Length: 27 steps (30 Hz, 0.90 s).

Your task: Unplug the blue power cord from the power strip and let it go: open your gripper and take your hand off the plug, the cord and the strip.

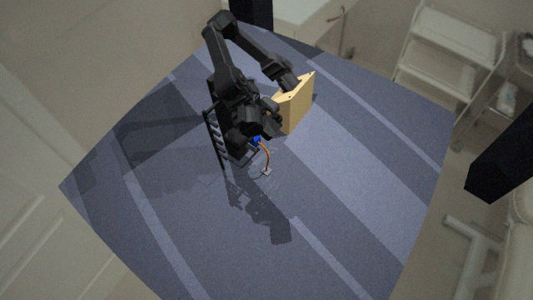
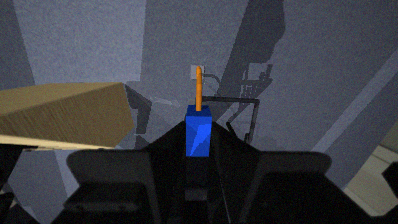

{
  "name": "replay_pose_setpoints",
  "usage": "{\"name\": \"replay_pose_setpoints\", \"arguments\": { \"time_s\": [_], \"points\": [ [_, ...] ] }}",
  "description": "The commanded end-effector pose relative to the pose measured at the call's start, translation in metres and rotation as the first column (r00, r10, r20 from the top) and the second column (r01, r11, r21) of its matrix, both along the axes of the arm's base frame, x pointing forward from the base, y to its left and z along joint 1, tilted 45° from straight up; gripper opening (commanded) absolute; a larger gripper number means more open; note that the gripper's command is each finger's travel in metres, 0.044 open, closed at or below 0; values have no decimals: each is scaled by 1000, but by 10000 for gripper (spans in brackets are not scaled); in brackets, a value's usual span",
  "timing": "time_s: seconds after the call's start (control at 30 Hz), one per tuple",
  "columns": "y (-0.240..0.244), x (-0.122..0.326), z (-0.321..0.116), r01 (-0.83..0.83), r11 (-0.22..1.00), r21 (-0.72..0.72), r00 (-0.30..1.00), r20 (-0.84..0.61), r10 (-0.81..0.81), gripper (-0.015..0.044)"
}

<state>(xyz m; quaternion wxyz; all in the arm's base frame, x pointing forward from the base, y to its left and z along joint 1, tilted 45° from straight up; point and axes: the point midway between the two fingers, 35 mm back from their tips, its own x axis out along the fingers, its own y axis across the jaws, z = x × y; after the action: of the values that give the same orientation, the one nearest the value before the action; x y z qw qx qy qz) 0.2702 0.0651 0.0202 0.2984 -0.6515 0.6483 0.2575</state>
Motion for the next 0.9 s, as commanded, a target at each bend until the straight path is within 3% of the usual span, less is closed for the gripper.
{"name": "replay_pose_setpoints", "arguments": {
  "time_s": [0.0, 0.2, 0.87],
  "points": [
    [0, 0, 0, 1, 1000, 1, 1000, 1, -1, 35],
    [0, 0, 0, 1, 1000, 1, 1000, 1, -1, 0],
    [23, 4, -18, -2, 1000, 2, 1000, 0, 2, 0]
  ]
}}
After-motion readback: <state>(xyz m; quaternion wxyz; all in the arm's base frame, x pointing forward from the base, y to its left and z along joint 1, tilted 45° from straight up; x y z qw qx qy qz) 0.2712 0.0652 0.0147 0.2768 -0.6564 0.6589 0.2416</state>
